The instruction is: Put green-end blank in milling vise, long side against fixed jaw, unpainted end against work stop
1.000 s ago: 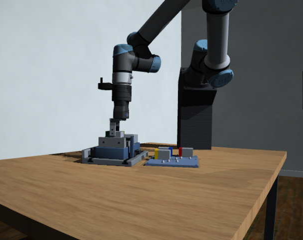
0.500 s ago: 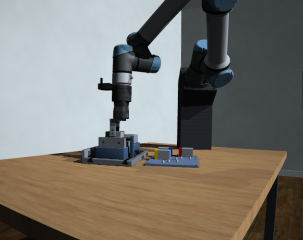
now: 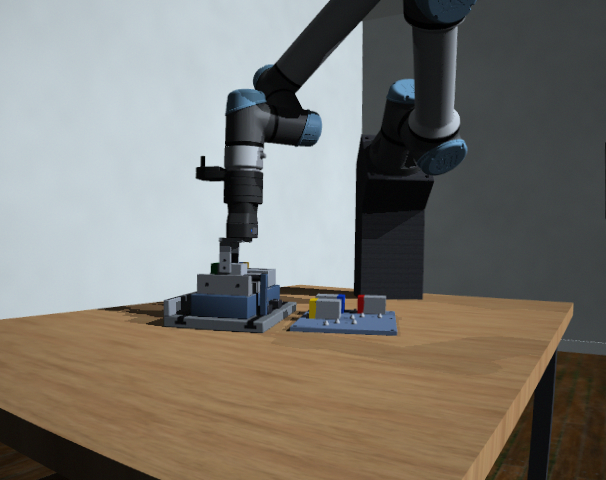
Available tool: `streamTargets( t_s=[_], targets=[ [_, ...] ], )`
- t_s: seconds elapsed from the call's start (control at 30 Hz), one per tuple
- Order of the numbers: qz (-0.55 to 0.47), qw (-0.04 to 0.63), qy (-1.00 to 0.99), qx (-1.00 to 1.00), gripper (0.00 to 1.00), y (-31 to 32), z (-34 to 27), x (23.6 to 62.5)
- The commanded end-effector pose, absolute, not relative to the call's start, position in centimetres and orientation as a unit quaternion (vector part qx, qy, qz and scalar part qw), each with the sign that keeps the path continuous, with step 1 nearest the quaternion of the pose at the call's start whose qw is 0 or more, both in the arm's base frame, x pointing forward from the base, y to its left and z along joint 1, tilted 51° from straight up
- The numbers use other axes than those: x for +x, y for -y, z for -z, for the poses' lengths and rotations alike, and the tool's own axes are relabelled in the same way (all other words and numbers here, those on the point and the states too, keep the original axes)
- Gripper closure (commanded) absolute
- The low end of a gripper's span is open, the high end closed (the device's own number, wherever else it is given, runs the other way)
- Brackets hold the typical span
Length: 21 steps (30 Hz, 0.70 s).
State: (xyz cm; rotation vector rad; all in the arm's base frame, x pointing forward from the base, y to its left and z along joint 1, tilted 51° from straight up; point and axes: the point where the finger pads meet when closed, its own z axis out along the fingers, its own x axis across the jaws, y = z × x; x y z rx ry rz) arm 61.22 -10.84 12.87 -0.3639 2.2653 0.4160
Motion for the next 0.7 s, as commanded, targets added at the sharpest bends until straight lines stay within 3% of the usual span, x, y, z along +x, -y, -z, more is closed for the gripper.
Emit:
streamTargets(
  t_s=[0.0,0.03,0.07,0.67],
  targets=[
    [-0.164,0.394,-0.893,-0.143,1.0,10.86,-12.9,61.23],
    [-0.164,0.394,-0.893,-0.143,1.0,10.86,-12.9,61.23],
    [-0.164,0.394,-0.893,-0.143,0.0,10.87,-12.91,61.23],
    [-0.164,0.394,-0.893,-0.143,0.0,10.87,-12.91,61.23]
  ],
)
